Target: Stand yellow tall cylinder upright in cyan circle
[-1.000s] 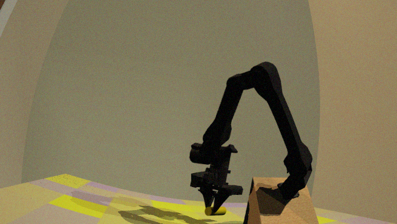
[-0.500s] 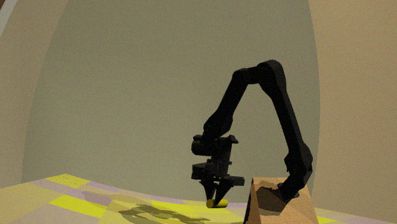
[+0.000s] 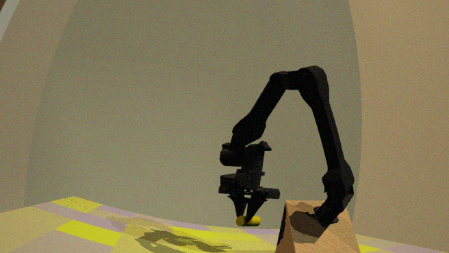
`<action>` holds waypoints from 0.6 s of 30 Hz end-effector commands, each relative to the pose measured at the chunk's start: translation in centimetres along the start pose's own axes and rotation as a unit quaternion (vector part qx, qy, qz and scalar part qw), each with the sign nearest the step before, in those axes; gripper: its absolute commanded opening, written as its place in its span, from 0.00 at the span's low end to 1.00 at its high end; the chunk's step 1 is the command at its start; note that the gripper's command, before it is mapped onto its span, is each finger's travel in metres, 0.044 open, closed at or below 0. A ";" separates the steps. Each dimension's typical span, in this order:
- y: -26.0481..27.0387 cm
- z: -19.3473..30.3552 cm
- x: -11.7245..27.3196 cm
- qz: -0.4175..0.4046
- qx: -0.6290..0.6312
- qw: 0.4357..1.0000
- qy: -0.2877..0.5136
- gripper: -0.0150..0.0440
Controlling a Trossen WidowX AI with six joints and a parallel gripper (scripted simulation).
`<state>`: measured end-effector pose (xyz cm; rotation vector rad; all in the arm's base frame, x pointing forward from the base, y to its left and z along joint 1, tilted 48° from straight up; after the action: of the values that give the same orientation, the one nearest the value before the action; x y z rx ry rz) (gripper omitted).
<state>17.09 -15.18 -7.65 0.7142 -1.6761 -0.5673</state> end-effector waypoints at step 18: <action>1.2 -1.0 2.7 0.004 -0.080 0.997 0.004 0.43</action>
<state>17.05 -16.34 -5.33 0.6402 -1.6249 -0.6393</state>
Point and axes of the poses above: the point midway between the two fingers, 35 mm back from their tips, its own x axis back along the fingers, its own y axis across the jaws, z = x × y, the point moved 3 cm from there along x, back along the fingers, and after that the axes turned 12 degrees about -x, right-handed, at the moved point
